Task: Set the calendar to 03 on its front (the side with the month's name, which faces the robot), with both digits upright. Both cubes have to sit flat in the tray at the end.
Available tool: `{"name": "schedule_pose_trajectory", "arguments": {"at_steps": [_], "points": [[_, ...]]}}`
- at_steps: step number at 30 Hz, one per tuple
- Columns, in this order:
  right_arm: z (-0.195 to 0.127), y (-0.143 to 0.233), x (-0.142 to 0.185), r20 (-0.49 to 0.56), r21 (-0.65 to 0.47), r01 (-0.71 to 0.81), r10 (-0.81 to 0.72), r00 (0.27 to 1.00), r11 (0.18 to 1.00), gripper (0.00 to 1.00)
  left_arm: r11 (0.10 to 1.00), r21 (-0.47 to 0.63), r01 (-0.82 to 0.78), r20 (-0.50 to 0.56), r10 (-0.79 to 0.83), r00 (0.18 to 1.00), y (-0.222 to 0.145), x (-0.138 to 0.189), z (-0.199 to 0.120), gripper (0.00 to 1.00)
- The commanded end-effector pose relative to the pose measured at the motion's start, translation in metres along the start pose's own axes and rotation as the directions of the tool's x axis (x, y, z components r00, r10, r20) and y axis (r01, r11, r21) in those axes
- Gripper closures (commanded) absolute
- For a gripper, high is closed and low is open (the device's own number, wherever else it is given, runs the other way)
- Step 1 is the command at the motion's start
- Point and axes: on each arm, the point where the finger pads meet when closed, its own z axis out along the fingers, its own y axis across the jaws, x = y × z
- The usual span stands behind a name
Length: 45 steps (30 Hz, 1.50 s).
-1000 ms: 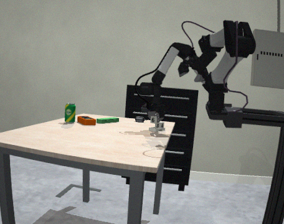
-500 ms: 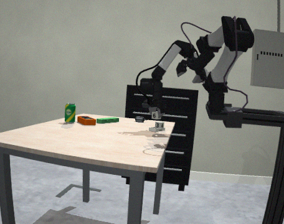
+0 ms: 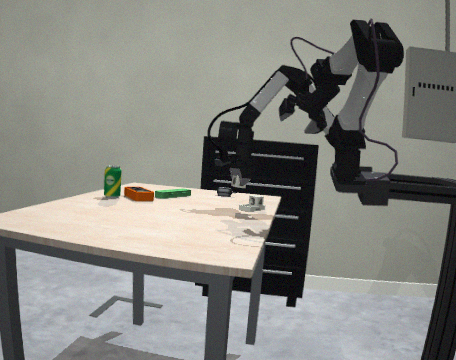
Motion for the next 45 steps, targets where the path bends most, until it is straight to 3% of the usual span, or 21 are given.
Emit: {"name": "schedule_pose_trajectory", "arguments": {"at_steps": [1,8,15,17,22,29,32,45], "points": [[0.003,-0.009,-0.009,0.014,0.009,-0.206,0.206,0.978,0.978,0.69,1.0,0.006,-0.016,0.074,0.016,0.997,0.004,-0.026,0.0,0.0],[0.019,-0.045,0.009,-0.013,0.022,-0.595,0.596,0.803,0.803,0.69,0.994,0.034,-0.105,0.108,0.101,0.989,-0.002,-0.04,0.009,0.0],[0.032,-0.075,0.026,-0.019,0.042,-0.86,0.861,0.508,0.508,0.69,0.983,0.056,-0.177,0.135,0.169,0.976,-0.007,-0.049,0.018,0.0],[0.032,-0.075,0.026,-0.019,0.042,-0.86,0.861,0.508,0.508,0.69,0.983,0.056,-0.177,0.135,0.169,0.976,-0.007,-0.049,0.018,0.0],[0.043,-0.098,0.042,-0.016,0.062,-0.976,0.978,0.206,0.207,0.69,0.973,0.069,-0.221,0.151,0.209,0.966,-0.011,-0.054,0.023,0.0],[0.056,-0.123,0.062,-0.002,0.082,-0.991,0.994,-0.11,-0.109,0.69,0.958,0.083,-0.276,0.17,0.259,0.951,-0.015,-0.06,0.032,0.0],[0.057,-0.128,0.066,0.002,0.084,-0.984,0.988,-0.157,-0.156,0.69,0.952,0.086,-0.292,0.173,0.275,0.946,-0.016,-0.062,0.036,0.0],[0.065,-0.125,0.063,0.003,0.071,-0.986,0.988,-0.152,-0.152,0.69,0.941,0.091,-0.324,0.175,0.306,0.936,-0.018,-0.064,0.045,0.0]]}}
